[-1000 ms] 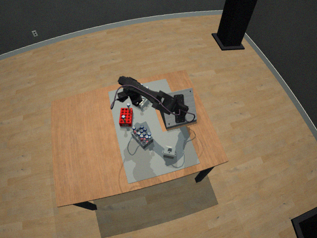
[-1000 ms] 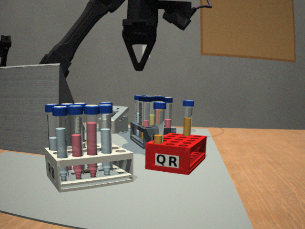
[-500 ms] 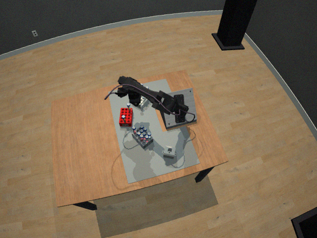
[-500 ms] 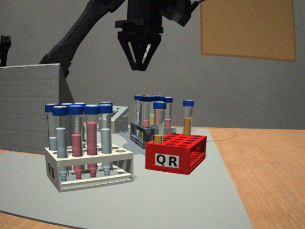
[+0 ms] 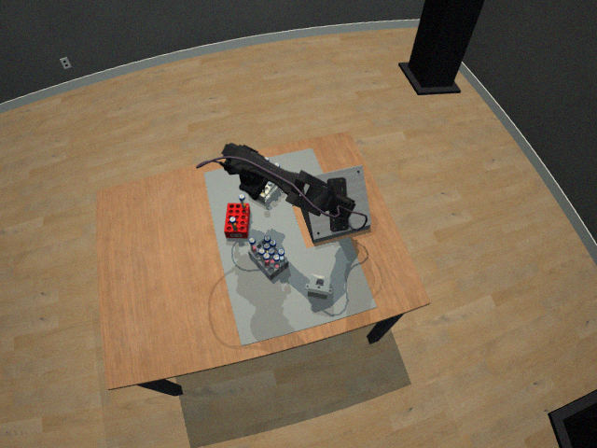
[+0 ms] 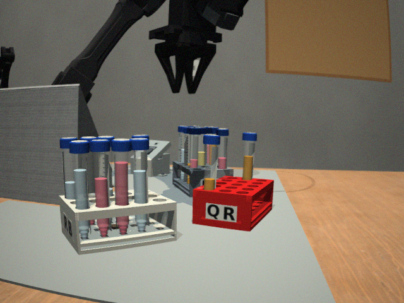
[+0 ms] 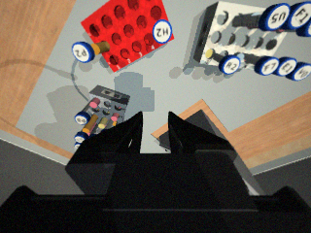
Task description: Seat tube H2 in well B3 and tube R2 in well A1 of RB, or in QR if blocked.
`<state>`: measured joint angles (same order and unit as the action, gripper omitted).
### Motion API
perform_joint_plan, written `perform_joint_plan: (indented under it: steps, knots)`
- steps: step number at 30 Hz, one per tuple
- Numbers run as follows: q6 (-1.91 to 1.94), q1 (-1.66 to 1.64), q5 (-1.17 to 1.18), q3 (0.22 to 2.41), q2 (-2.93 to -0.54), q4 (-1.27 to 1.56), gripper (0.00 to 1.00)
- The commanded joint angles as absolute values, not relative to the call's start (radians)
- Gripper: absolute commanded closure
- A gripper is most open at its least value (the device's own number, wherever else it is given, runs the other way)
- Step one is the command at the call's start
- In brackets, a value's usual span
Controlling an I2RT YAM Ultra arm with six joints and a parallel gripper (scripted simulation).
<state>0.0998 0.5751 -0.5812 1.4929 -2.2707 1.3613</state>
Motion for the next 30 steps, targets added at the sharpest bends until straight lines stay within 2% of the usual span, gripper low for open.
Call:
perform_joint_plan:
  steps: [1,9,30]
  knots:
    - [-0.073,0.581,-0.587,1.515,-2.251,1.373,0.70]
    - [-0.229,0.579,-0.584,1.512,-2.247,1.368,0.70]
    - [-0.446,0.384,-0.682,1.956,-2.442,1.517,0.70]
